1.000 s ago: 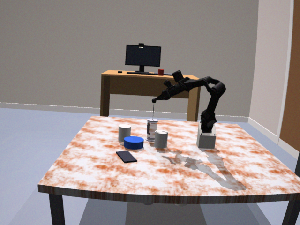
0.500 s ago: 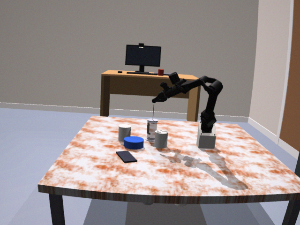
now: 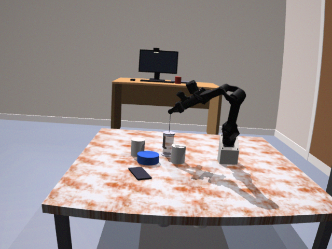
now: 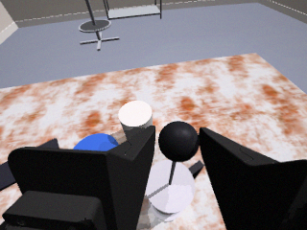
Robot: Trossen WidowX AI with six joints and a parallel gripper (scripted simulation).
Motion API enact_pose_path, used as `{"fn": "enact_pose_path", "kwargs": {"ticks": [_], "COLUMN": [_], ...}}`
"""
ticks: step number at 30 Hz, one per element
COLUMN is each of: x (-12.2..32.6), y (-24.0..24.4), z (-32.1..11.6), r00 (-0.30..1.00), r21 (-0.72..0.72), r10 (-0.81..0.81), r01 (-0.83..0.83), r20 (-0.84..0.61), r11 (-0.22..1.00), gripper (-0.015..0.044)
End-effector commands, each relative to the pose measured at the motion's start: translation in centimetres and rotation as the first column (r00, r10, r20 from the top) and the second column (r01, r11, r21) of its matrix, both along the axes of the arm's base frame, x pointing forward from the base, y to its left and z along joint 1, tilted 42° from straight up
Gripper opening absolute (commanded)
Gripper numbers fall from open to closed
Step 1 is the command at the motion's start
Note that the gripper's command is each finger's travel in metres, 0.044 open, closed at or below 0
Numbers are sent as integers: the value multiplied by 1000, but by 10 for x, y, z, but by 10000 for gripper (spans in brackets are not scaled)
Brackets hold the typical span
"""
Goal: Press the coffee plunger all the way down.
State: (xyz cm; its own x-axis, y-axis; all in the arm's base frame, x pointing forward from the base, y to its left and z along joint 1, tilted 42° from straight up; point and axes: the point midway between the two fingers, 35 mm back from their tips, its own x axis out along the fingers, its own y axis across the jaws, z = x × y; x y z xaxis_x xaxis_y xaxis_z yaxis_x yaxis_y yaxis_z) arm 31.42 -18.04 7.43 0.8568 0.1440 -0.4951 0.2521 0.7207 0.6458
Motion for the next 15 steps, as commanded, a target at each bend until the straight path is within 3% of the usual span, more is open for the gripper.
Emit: {"fn": "enact_pose_path", "kwargs": {"ticks": [1, 15], "x": [0, 2], "y": [0, 4], "z": [-1, -8], "r00": [1000, 1000], "r21": [1, 0], "r10": [-5, -4], "r01": [5, 4], "r20": [-3, -5], "r11": [1000, 1000], "gripper": [121, 121]}}
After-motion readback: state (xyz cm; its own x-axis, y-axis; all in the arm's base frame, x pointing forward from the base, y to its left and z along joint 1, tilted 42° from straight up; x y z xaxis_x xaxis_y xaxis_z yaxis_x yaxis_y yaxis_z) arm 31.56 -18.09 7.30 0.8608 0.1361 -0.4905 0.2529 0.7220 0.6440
